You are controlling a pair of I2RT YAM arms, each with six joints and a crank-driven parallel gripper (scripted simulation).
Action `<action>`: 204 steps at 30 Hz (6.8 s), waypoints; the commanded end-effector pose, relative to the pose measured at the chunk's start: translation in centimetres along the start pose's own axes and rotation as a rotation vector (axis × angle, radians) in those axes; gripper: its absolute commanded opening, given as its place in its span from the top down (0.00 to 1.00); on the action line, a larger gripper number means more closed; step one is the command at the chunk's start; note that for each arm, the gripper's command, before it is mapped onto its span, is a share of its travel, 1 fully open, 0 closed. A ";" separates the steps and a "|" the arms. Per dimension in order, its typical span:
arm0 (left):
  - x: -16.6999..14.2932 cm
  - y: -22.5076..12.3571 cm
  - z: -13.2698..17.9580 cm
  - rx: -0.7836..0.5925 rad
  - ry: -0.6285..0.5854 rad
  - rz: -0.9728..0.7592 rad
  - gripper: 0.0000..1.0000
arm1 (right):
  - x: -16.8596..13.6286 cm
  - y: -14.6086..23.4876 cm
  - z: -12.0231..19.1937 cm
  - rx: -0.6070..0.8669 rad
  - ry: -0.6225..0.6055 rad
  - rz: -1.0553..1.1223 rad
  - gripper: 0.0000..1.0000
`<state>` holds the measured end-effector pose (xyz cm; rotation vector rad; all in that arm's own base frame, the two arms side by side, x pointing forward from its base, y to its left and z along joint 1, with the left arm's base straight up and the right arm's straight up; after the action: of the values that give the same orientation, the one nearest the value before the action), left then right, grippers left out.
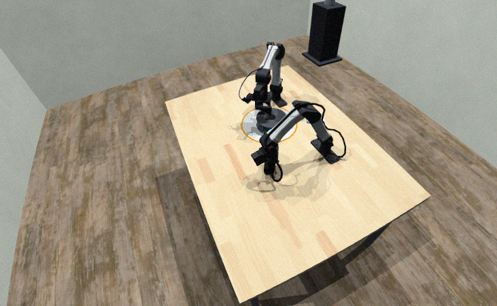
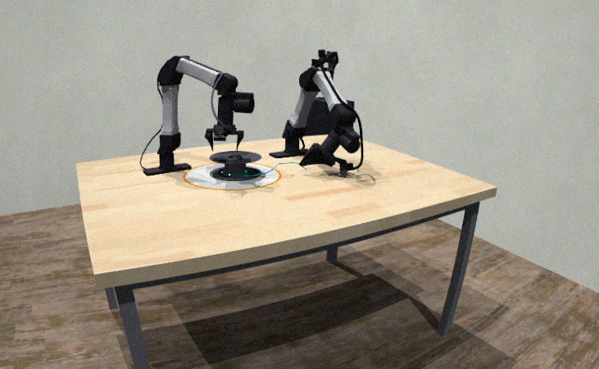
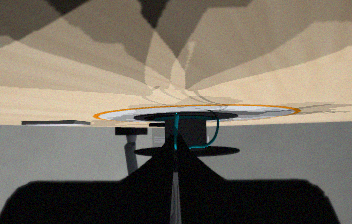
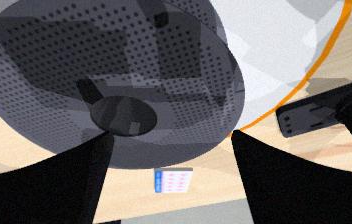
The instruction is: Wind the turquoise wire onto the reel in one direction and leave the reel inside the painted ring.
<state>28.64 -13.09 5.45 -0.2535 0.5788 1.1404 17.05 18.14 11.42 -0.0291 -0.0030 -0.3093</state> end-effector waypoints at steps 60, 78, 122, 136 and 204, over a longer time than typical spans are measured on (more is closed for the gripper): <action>1.3 -0.6 2.0 -0.038 -0.046 -0.007 1.00 | 3.6 0.3 -4.2 0.030 -0.005 0.880 0.25; -4.1 -0.1 -1.6 0.025 0.012 -0.089 1.00 | -6.2 -1.8 -4.2 0.039 0.001 -0.054 0.25; -3.4 0.8 -1.8 -0.017 0.094 -0.034 1.00 | -3.0 -0.6 0.7 0.026 0.013 -0.386 0.00; -3.4 1.0 -1.6 -0.017 0.094 -0.036 1.00 | 3.3 -0.4 0.2 0.021 -0.012 0.458 0.00; -3.2 -0.2 -2.4 -0.010 0.112 -0.038 1.00 | -0.9 -2.9 -4.2 0.031 0.002 0.304 0.25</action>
<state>27.24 -14.72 5.49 -0.3057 0.6310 1.1114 17.79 15.88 7.48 0.0077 0.0031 0.2870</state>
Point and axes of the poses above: on each arm, the point where the finger pads meet when closed, its own z axis back along the fingers, its own y axis across the jaws, x = y × z, the point moved 2 cm from there along z, back along the fingers, and after that the axes turned 11 degrees about z, right-handed, at the moved point
